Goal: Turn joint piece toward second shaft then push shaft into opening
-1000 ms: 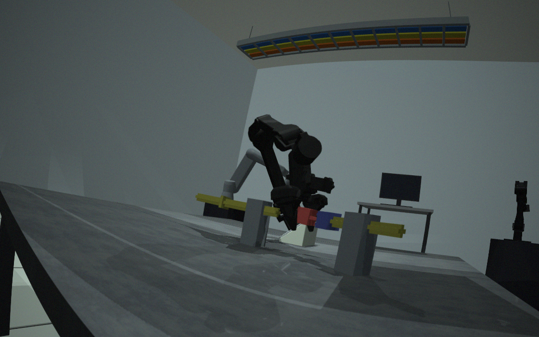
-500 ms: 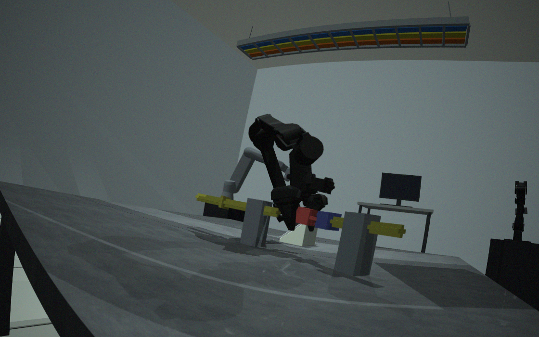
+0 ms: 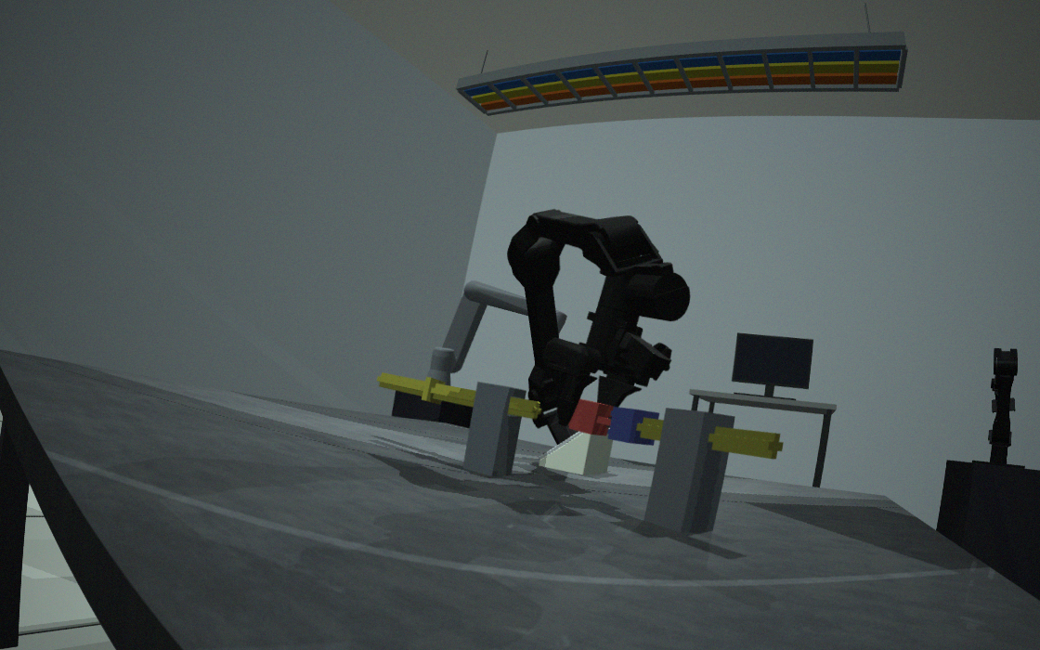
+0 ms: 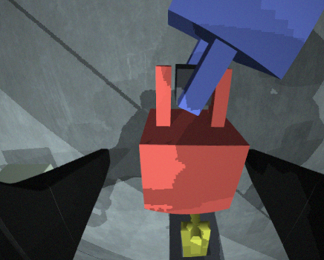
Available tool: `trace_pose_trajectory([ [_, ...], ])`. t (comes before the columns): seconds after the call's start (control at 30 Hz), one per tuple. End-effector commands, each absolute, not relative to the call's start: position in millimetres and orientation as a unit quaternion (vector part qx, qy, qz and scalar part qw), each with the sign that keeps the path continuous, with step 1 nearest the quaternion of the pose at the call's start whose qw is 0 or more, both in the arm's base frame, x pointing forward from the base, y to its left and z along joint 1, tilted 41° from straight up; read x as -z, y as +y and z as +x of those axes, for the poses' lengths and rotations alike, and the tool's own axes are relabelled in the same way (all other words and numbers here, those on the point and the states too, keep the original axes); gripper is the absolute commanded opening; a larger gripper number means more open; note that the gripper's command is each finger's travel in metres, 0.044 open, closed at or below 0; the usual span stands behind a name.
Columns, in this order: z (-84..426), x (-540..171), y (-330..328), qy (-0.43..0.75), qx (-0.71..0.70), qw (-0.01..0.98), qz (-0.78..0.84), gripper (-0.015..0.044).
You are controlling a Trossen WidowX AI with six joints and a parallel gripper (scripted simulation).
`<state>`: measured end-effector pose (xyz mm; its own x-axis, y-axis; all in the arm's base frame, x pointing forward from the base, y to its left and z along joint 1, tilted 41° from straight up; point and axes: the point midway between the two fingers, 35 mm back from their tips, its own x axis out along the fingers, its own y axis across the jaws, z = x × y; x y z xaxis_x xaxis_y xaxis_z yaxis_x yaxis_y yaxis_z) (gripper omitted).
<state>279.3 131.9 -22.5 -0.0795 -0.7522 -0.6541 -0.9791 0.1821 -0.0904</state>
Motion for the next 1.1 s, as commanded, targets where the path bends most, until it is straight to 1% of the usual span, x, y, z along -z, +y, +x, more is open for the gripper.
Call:
trace_pose_trajectory([
  [0.0,281,18,134,0.711,-0.176,0.286,-0.617,0.0440],
  [0.27,281,15,137,0.711,-0.177,0.296,-0.613,0.0440],
  [0.5,285,-29,174,0.688,-0.149,0.401,-0.586,0.0440],
  [0.77,278,-85,210,0.659,-0.128,0.513,-0.535,0.0440],
  [0.97,277,-91,210,0.657,-0.127,0.520,-0.531,0.0440],
  [1.07,274,-101,178,0.667,-0.121,0.504,-0.535,0.0440],
])
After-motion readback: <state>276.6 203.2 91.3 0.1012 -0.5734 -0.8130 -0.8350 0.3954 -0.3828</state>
